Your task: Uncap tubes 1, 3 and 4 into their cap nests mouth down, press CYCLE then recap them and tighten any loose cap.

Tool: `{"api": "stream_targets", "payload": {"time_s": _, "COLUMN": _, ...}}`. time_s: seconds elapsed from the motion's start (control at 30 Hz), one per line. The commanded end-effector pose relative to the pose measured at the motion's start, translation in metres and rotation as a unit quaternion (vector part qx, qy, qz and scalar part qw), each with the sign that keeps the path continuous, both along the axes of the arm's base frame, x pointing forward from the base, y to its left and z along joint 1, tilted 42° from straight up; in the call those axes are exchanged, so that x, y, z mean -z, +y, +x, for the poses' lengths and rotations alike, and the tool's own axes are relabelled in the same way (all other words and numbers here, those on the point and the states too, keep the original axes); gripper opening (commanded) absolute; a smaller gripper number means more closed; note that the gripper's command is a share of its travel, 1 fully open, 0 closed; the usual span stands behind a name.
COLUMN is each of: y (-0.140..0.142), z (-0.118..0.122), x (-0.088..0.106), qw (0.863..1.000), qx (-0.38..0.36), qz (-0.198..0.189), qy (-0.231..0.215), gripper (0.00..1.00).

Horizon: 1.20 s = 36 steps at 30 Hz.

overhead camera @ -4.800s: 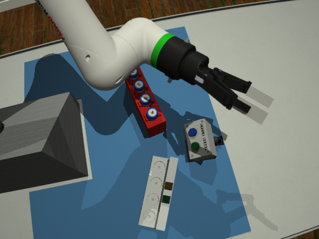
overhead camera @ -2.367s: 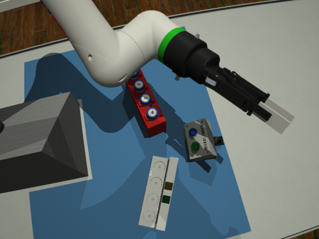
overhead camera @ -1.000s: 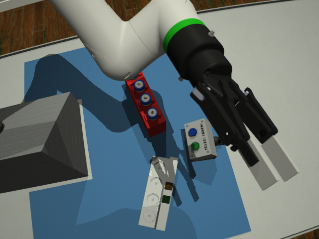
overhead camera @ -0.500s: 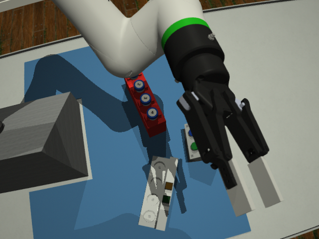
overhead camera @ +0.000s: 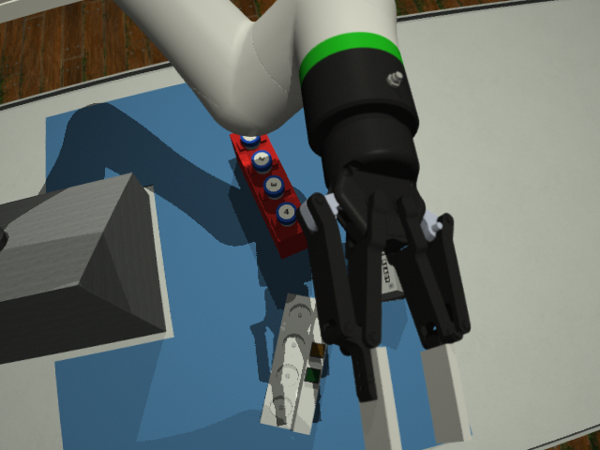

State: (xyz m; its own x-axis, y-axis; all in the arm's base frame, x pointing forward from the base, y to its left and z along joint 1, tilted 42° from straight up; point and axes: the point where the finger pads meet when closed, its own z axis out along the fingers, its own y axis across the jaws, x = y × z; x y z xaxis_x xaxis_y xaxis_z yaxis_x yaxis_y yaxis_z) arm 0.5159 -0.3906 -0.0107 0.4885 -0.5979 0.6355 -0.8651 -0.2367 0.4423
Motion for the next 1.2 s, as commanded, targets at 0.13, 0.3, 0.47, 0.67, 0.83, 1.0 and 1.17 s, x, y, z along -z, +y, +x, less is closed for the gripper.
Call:
{"api": "stream_targets", "payload": {"time_s": 0.13, "y": -0.006, "z": -0.034, "x": 0.01, "qw": 0.999, "qx": 0.032, "qz": 0.025, "qy": 0.017, "gripper": 0.35}}
{"api": "stream_targets", "payload": {"time_s": 0.3, "y": -0.005, "z": -0.048, "x": 0.015, "qw": 0.997, "qx": 0.056, "qz": 0.048, "qy": 0.029, "gripper": 0.35}}
{"api": "stream_targets", "payload": {"time_s": 0.47, "y": -0.001, "z": -0.071, "x": 0.024, "qw": 0.993, "qx": 0.079, "qz": 0.074, "qy": 0.04, "gripper": 0.35}}
{"api": "stream_targets", "payload": {"time_s": 0.67, "y": 0.005, "z": -0.092, "x": 0.034, "qw": 0.988, "qx": 0.101, "qz": 0.102, "qy": 0.049, "gripper": 0.35}}
{"api": "stream_targets", "payload": {"time_s": 0.83, "y": 0.012, "z": -0.104, "x": 0.04, "qw": 0.982, "qx": 0.12, "qz": 0.131, "qy": 0.058, "gripper": 0.35}}
{"api": "stream_targets", "payload": {"time_s": 1.0, "y": 0.024, "z": -0.123, "x": 0.05, "qw": 0.975, "qx": 0.138, "qz": 0.162, "qy": 0.065, "gripper": 0.35}}
{"api": "stream_targets", "payload": {"time_s": 1.17, "y": 0.04, "z": -0.14, "x": 0.061, "qw": 0.966, "qx": 0.155, "qz": 0.195, "qy": 0.071, "gripper": 0.35}}
